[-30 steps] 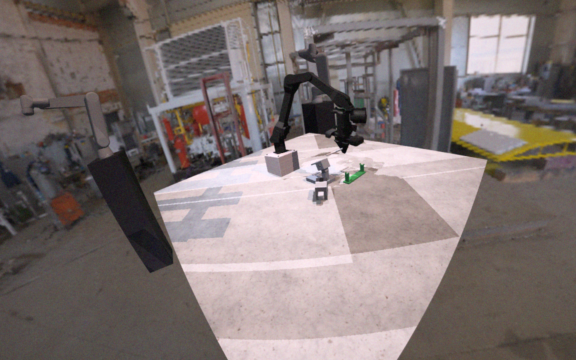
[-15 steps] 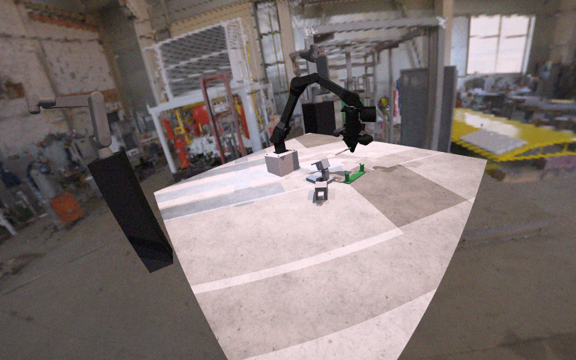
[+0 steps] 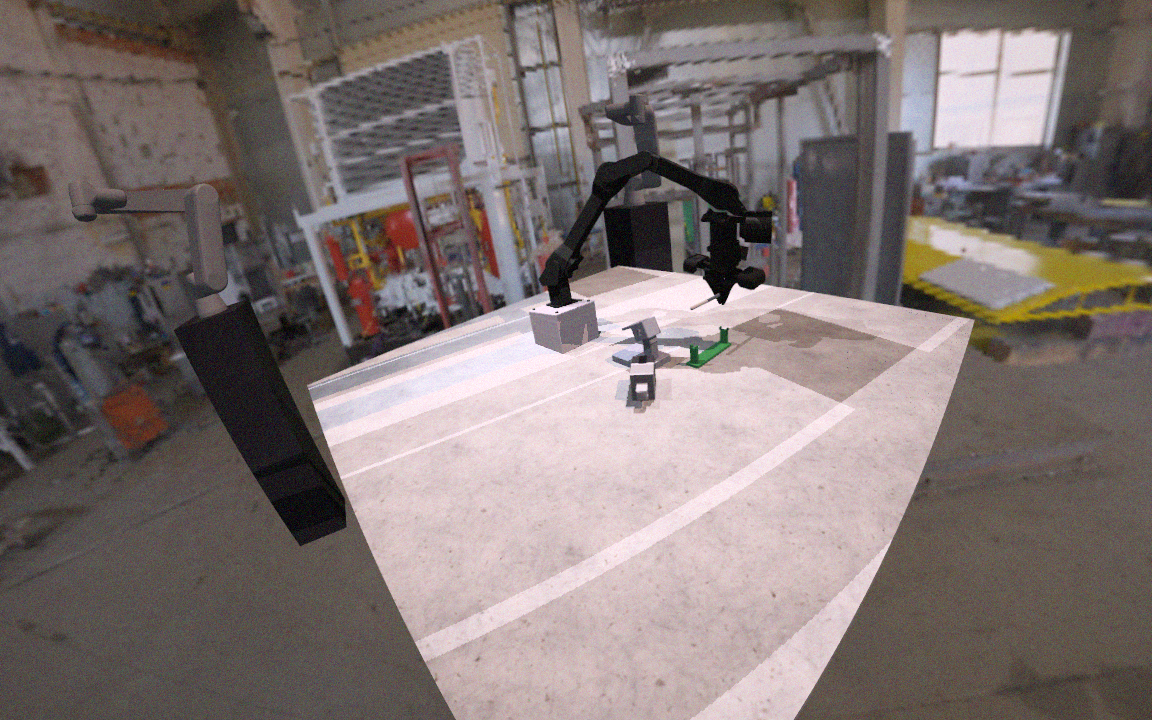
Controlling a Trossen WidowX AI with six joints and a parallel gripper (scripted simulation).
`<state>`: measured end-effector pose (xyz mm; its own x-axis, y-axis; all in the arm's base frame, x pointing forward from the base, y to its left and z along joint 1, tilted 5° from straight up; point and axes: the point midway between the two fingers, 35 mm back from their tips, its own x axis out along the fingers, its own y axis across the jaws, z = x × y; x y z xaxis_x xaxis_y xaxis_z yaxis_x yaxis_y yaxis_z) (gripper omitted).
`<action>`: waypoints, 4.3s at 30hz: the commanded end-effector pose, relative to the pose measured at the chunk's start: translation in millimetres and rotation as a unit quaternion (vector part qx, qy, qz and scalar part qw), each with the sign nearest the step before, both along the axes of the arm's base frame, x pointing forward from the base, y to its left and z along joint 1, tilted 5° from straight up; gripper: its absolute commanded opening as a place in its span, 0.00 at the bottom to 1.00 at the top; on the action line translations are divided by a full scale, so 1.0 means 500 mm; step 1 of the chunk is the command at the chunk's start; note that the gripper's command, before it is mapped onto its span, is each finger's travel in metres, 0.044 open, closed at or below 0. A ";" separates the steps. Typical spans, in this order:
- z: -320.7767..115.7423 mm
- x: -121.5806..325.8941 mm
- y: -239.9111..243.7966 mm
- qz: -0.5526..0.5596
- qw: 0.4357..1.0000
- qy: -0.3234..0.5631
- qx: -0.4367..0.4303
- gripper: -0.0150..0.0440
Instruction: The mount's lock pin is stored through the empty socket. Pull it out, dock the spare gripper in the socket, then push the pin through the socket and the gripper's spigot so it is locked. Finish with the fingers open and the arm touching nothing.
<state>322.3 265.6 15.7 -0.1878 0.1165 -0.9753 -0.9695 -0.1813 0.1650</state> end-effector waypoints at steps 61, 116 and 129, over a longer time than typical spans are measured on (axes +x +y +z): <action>-0.137 0.027 0.033 0.009 1.000 -0.016 0.012 0.25; -0.005 0.007 0.007 0.006 1.000 0.013 -0.008 0.59; 0.029 0.025 -0.027 0.009 1.000 -0.002 0.002 0.68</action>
